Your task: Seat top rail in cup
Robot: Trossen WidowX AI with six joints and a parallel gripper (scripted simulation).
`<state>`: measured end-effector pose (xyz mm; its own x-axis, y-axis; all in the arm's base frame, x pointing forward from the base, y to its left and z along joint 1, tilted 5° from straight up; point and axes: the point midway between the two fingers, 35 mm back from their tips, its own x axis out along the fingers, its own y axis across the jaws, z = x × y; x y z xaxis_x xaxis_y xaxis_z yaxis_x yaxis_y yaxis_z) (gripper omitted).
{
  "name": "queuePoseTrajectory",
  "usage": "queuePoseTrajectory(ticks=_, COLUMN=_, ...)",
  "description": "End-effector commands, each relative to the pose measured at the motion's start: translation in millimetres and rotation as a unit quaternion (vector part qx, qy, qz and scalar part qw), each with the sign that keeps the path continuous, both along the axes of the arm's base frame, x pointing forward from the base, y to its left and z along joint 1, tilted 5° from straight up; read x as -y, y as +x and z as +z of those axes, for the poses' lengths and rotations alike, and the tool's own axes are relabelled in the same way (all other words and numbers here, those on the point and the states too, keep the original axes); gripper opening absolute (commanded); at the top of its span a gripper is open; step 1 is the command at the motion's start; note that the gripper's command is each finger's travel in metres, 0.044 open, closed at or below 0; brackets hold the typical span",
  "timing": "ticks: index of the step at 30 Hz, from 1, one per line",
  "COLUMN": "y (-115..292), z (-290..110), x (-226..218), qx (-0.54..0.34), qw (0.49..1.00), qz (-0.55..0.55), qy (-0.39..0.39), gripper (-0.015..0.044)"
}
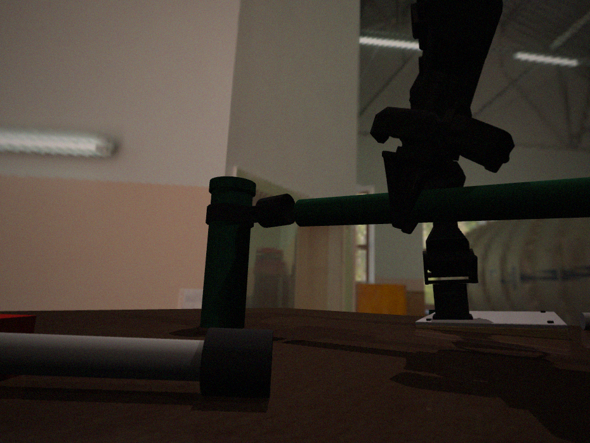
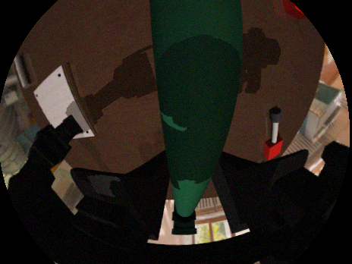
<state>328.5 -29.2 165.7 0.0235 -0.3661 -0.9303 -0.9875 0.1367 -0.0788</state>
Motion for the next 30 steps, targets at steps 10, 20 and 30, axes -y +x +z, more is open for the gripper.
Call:
queuePoseTrajectory(ticks=10, y=1, z=5, x=2, qx=0.001, qw=1.000, qz=0.001, qy=0.000, gripper=0.0000)
queuePoseTrajectory(ticks=20, y=3, z=9, x=6, qx=0.001, qw=1.000, qz=0.001, qy=-0.001, gripper=0.0000)
queuePoseTrajectory(ticks=30, y=1, z=12, x=7, qx=0.001, qw=1.000, qz=0.001, qy=-0.001, gripper=0.0000)
